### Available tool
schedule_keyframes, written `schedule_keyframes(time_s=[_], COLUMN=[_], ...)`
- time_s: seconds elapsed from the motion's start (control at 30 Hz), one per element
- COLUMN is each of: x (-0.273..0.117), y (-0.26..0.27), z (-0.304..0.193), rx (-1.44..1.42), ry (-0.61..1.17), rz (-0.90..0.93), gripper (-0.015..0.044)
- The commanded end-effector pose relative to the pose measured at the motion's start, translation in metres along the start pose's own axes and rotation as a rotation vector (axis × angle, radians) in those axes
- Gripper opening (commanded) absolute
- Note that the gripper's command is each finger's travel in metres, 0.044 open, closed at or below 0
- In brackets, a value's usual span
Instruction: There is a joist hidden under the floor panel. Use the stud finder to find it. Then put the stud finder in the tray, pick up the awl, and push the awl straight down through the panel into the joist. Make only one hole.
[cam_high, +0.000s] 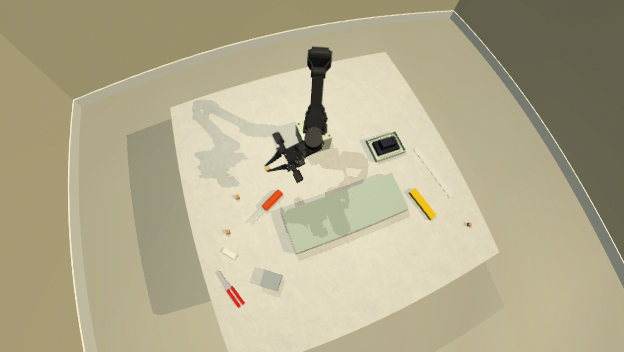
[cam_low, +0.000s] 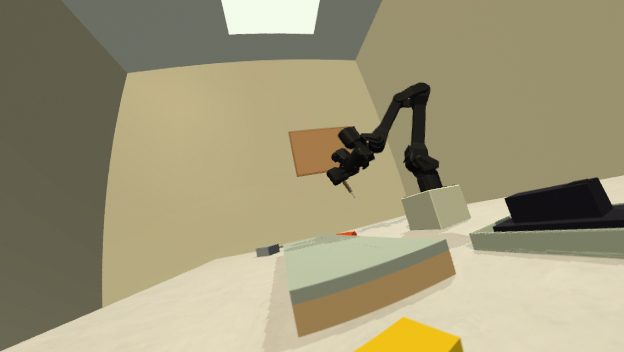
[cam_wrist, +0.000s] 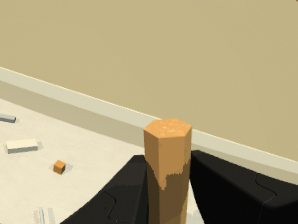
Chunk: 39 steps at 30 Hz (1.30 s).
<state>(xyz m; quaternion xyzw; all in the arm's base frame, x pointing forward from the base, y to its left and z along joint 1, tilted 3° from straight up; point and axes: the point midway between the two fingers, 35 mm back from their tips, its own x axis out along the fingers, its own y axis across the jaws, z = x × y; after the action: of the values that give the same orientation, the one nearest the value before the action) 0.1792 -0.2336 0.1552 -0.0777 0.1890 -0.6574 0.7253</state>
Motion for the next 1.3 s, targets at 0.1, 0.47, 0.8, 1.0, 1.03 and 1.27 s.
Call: schedule_keyframes(time_s=[0.1, 0.47, 0.8, 1.0, 1.03, 1.27], x=[-0.002, 0.02, 0.024, 0.018, 0.017, 0.004], y=[-0.004, 0.06, 0.109, 0.132, 0.135, 0.154], z=[0.0, -0.011, -0.035, -0.05, -0.053, -0.066], rx=[0.051, -0.412, -0.752, -0.899, -0.919, -1.011], ry=[-0.018, 0.101, 0.181, 0.207, 0.209, 0.203], rz=[-0.012, 0.319, 0.686, 0.93, 0.972, 1.272], gripper=[0.0, 0.0, 0.0, 0.0, 0.0, 0.0])
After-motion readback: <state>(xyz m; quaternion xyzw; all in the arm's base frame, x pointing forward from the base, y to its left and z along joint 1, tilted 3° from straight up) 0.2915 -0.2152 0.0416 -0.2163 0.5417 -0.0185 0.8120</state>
